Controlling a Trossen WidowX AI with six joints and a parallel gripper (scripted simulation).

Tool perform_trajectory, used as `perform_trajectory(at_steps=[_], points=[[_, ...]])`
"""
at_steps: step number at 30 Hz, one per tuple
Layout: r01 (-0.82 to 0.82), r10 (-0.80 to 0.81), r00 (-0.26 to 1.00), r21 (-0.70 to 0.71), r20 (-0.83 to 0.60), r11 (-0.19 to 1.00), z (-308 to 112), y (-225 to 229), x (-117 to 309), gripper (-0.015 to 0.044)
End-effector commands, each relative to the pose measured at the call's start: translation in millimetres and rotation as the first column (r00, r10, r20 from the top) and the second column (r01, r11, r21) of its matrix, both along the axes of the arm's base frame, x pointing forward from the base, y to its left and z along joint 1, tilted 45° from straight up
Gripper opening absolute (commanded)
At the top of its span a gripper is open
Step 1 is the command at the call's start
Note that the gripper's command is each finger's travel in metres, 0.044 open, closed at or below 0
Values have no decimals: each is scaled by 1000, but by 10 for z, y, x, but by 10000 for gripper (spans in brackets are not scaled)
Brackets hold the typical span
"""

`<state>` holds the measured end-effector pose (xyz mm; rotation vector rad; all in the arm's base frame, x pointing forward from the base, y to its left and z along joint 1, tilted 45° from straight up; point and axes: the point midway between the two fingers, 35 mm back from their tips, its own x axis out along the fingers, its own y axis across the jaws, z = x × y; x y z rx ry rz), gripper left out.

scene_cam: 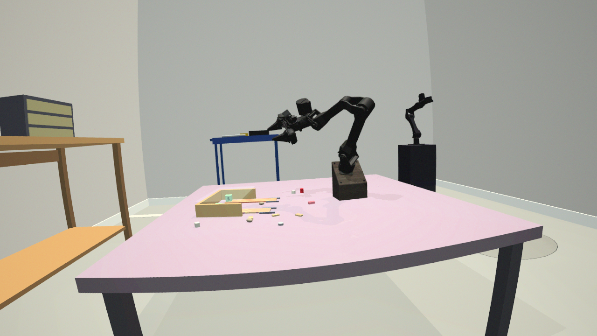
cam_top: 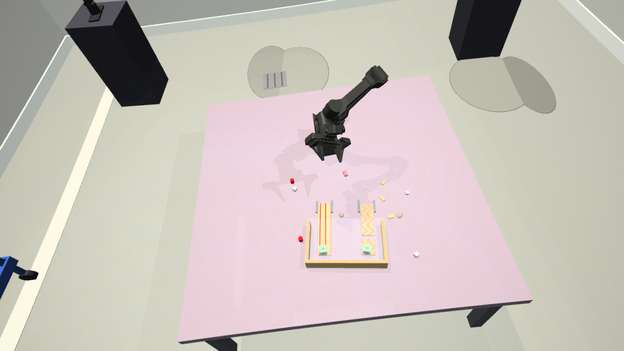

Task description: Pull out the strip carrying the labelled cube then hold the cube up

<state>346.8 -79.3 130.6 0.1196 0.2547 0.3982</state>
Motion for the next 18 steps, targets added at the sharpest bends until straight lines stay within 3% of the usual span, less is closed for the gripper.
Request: perform_trajectory(at_steps=[1,4,18], points=[[28,80,949,334,-306,942,-441,609,-125,400],[84,134,889,444,-438,892,-622,876,-233,400],[89,138,884,450,-446,889,-633,892,-241,400]])
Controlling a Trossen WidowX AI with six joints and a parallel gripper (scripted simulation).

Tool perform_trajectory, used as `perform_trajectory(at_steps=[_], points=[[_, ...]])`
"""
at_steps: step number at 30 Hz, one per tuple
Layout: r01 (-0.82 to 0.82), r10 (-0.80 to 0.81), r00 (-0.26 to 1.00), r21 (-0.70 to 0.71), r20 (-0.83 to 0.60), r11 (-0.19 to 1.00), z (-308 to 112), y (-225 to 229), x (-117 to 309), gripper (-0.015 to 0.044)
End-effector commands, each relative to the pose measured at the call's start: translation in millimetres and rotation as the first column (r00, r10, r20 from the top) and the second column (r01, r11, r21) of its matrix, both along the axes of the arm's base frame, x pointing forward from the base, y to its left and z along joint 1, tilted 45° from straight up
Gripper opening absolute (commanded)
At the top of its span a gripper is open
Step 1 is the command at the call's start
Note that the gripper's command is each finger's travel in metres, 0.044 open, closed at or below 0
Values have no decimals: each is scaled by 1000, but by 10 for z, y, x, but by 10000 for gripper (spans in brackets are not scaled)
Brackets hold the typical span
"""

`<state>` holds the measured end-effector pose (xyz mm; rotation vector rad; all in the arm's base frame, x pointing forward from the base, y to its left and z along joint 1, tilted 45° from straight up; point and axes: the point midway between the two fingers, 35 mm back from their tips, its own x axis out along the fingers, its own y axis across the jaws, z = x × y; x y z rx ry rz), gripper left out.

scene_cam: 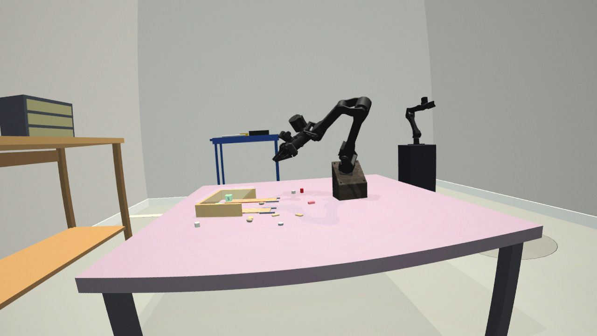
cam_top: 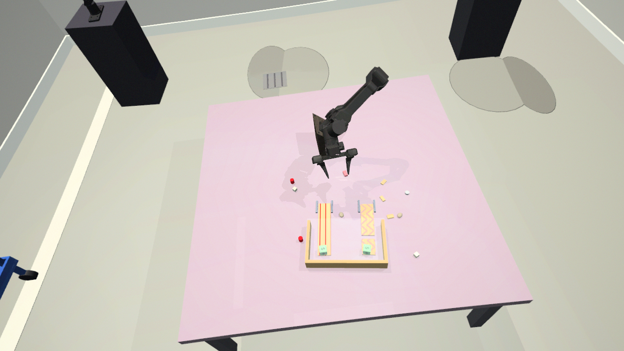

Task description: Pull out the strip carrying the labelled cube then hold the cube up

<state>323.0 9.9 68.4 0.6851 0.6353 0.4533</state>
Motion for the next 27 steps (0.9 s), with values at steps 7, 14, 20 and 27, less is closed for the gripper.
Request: perform_trajectory(at_steps=[7,14,20,27], points=[[5,-5,1000,3,-8,1000,-11,0,-3,400],[-16,15,998,-6,-60,1000,-93,-2,90,321],[-126,114,956,-28,-271,992,-452,39,387,164],[-305,261,820,-3,-510,952,-878,184,535,0]])
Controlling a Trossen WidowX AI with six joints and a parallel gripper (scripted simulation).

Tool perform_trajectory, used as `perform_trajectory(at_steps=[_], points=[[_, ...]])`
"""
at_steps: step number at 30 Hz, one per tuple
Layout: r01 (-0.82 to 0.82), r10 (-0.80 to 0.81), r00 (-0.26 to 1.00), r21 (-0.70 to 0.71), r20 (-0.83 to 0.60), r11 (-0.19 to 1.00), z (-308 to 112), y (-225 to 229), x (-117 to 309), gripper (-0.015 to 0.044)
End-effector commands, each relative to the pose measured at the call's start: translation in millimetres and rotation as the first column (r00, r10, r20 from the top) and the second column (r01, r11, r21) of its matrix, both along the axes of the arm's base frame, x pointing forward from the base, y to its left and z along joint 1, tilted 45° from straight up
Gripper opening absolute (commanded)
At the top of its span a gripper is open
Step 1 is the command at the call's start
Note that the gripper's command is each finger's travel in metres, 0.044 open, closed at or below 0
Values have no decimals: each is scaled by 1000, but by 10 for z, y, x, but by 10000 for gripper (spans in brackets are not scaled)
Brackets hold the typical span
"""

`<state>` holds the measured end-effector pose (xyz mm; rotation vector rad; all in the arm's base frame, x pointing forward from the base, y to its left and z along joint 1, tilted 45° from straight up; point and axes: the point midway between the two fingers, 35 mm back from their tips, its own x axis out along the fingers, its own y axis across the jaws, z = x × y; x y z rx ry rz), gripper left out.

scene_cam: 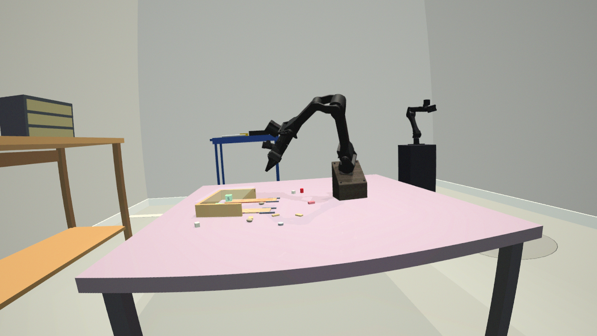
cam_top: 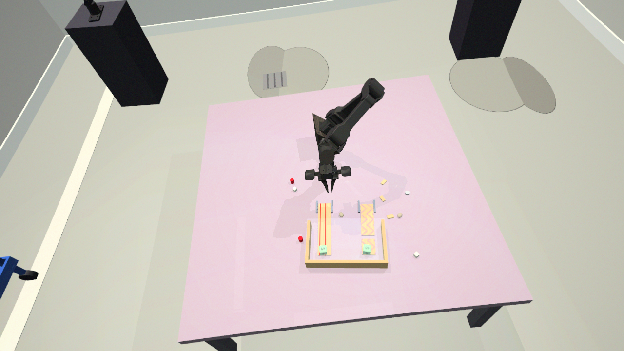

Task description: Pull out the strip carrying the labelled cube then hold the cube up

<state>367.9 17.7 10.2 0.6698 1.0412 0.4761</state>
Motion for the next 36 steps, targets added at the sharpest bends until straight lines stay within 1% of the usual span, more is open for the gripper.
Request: perform_trajectory(at_steps=[1,6,9,20,36], points=[[-161,155,964,-11,-216,987,-352,131,90,0],[-298,287,880,29,-378,954,-585,252,53,0],[-347,336,838,56,-430,936,-658,295,23,0],[-351,340,835,57,-433,935,-702,260,20,0],[-350,339,835,57,-433,935,-883,434,2,0]])
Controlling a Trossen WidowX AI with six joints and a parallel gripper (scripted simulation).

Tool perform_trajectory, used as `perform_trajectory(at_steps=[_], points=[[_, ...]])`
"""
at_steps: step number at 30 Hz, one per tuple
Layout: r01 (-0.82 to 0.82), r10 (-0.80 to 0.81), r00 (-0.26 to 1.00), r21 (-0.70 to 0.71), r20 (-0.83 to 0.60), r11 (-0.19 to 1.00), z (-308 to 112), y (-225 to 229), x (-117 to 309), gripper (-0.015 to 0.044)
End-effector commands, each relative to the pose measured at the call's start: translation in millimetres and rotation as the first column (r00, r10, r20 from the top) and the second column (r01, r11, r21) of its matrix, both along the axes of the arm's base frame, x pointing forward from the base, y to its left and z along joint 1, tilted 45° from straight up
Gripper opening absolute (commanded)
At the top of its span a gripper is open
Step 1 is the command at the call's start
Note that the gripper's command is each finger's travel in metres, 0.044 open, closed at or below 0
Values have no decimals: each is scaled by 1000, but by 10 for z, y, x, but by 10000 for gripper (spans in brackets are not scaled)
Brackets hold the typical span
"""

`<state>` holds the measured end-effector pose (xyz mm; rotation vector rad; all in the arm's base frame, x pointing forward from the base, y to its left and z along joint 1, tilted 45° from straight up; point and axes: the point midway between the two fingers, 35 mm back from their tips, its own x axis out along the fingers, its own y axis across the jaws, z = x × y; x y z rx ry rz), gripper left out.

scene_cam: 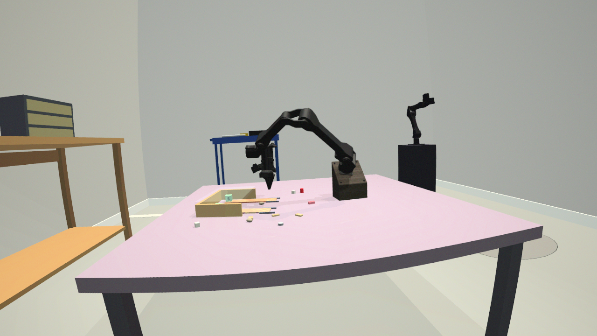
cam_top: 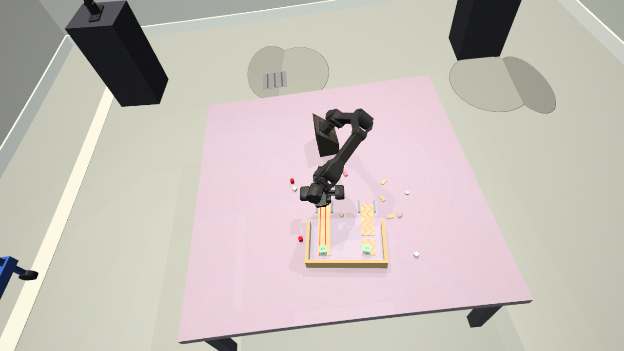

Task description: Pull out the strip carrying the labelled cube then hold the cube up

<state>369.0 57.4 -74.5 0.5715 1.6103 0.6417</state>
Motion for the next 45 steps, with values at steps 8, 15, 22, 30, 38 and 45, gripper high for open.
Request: perform_trajectory(at_steps=[8,15,22,30,38,45], points=[[4,-4,1000,4,-3,1000,-128,133,-27,0],[4,-4,1000,5,-3,1000,-207,215,-48,0],[3,-3,1000,7,-4,1000,-286,294,-75,0],[3,-3,1000,8,-4,1000,-347,354,-100,0],[3,-3,1000,8,-4,1000,-348,355,-101,0],[3,-3,1000,8,-4,1000,-348,355,-101,0]])
